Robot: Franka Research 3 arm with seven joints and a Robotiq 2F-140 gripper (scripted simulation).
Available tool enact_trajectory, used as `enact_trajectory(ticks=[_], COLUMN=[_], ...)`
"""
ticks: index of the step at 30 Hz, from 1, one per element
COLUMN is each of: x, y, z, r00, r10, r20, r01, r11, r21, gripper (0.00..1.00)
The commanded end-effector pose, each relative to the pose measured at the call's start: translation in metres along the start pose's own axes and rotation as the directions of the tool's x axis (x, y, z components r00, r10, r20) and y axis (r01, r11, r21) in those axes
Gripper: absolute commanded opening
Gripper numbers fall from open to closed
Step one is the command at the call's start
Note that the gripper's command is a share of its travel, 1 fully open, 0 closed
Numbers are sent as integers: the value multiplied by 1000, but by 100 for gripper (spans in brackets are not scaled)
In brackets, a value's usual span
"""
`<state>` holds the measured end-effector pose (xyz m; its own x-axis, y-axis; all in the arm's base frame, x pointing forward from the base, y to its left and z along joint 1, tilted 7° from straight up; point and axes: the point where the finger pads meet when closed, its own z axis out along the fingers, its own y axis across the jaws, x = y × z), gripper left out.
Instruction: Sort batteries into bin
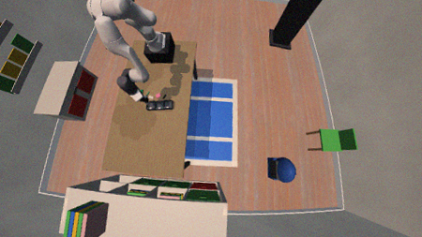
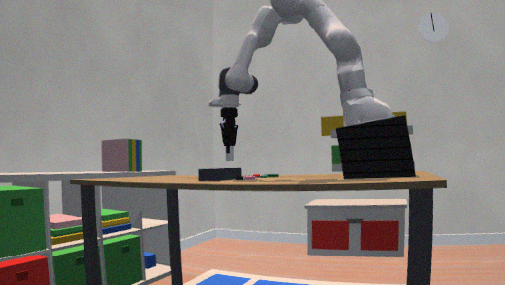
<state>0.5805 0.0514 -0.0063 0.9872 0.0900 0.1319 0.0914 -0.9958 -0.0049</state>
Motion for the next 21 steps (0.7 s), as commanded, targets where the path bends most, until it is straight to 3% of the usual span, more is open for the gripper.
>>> enact_trajectory(ticks=[1, 9, 21], x=[-2, -4, -8], y=[-1, -26, -84], z=[0, 0, 0], r00=[1000, 1000, 1000], r10=[-1, -1, -1], r20=[4, 4, 4], r01=[1, 1, 1], r11=[1000, 1000, 1000], r21=[2, 2, 2], gripper=[5, 5, 5])
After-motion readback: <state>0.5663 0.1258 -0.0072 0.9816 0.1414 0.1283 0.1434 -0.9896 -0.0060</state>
